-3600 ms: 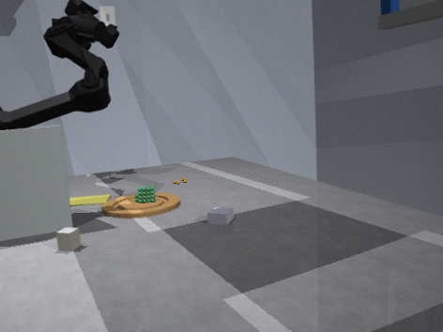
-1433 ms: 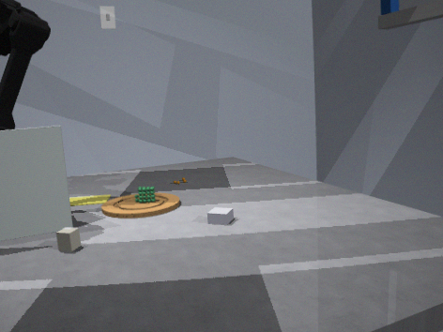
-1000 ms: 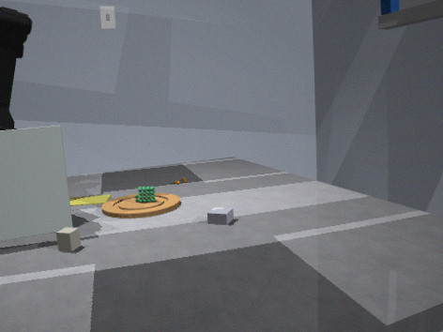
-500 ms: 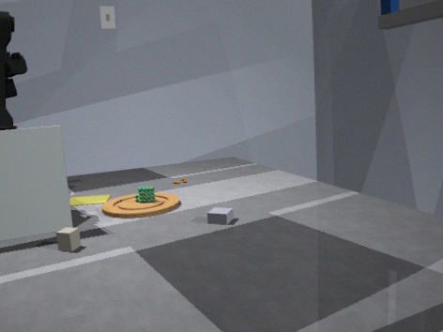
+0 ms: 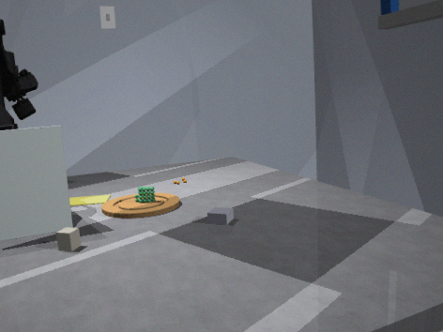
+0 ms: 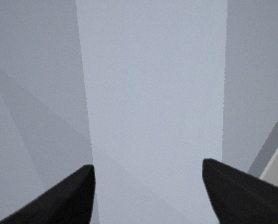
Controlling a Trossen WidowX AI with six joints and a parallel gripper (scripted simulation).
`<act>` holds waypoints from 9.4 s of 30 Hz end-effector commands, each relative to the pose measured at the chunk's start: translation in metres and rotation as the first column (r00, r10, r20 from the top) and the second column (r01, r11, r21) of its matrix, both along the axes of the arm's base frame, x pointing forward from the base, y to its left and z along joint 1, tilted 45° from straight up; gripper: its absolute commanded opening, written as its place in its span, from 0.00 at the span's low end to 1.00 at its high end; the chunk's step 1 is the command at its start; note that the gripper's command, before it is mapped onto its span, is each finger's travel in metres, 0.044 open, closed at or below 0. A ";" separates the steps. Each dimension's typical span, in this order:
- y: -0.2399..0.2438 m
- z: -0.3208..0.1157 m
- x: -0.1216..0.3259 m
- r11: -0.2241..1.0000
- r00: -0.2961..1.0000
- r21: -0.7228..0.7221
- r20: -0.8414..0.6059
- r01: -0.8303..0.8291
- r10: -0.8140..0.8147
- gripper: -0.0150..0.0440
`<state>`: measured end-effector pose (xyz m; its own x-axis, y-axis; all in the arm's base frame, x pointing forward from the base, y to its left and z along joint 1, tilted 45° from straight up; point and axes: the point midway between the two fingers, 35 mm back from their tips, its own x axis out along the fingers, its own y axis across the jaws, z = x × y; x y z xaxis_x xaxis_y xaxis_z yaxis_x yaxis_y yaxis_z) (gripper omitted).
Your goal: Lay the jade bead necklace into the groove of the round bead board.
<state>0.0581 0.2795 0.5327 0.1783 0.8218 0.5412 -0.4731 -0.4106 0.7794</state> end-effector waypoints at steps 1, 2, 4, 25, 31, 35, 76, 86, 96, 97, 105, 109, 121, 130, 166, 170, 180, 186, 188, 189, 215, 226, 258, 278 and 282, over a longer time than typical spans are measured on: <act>0.017 -0.018 0.019 0.994 0.997 -0.091 0.044 0.065 -0.061 0.68; 0.021 -0.022 0.023 0.991 0.996 -0.109 0.051 0.078 -0.072 0.68; 0.027 -0.030 0.031 0.984 0.993 -0.145 0.067 0.103 -0.094 0.68; 0.057 -0.127 0.136 0.816 0.951 -0.489 0.170 0.308 -0.257 0.68; 0.047 -0.149 0.166 0.756 0.934 -0.550 0.168 0.353 -0.314 0.68; 0.042 -0.167 0.184 0.714 0.927 -0.597 0.167 0.366 -0.336 0.68; -0.096 -0.394 0.335 0.264 0.863 -0.960 -0.052 0.095 -0.502 0.68; -0.145 -0.451 0.339 0.236 0.830 -0.969 -0.188 -0.070 -0.525 0.68; -0.196 -0.506 0.328 0.274 0.760 -0.928 -0.365 -0.252 -0.537 0.68; -0.201 -0.511 0.326 0.282 0.751 -0.921 -0.384 -0.269 -0.537 0.68; -0.241 -0.550 0.304 0.380 0.650 -0.836 -0.548 -0.396 -0.527 0.68; -0.261 -0.568 0.289 0.455 0.581 -0.772 -0.635 -0.445 -0.509 0.68; -0.258 -0.584 0.285 0.485 0.555 -0.745 -0.666 -0.457 -0.499 0.68; -0.259 -0.583 0.287 0.476 0.563 -0.755 -0.655 -0.451 -0.504 0.68; -0.242 -0.601 0.289 0.478 0.563 -0.752 -0.658 -0.453 -0.501 0.54; -0.242 -0.601 0.289 0.478 0.563 -0.752 -0.658 -0.453 -0.501 0.50; -0.242 -0.601 0.289 0.478 0.563 -0.752 -0.658 -0.453 -0.501 0.38; -0.242 -0.601 0.289 0.478 0.563 -0.752 -0.658 -0.453 -0.501 0.32; -0.242 -0.601 0.289 0.478 0.563 -0.752 -0.658 -0.453 -0.501 0.29; -0.242 -0.601 0.289 0.478 0.563 -0.752 -0.658 -0.453 -0.501 0.28; -0.266 -0.576 0.284 0.485 0.555 -0.745 -0.665 -0.457 -0.500 0.25; -0.276 -0.585 0.282 0.484 0.555 -0.746 -0.665 -0.457 -0.500 0.25; -0.254 -0.610 0.285 0.486 0.555 -0.745 -0.666 -0.457 -0.499 0.25; -0.253 -0.610 0.285 0.486 0.555 -0.745 -0.666 -0.457 -0.499 0.25; -0.253 -0.610 0.285 0.486 0.555 -0.745 -0.666 -0.457 -0.499 0.25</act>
<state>0.3458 0.0232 -0.0762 0.1080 0.6938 -0.7120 0.4595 0.6003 0.6546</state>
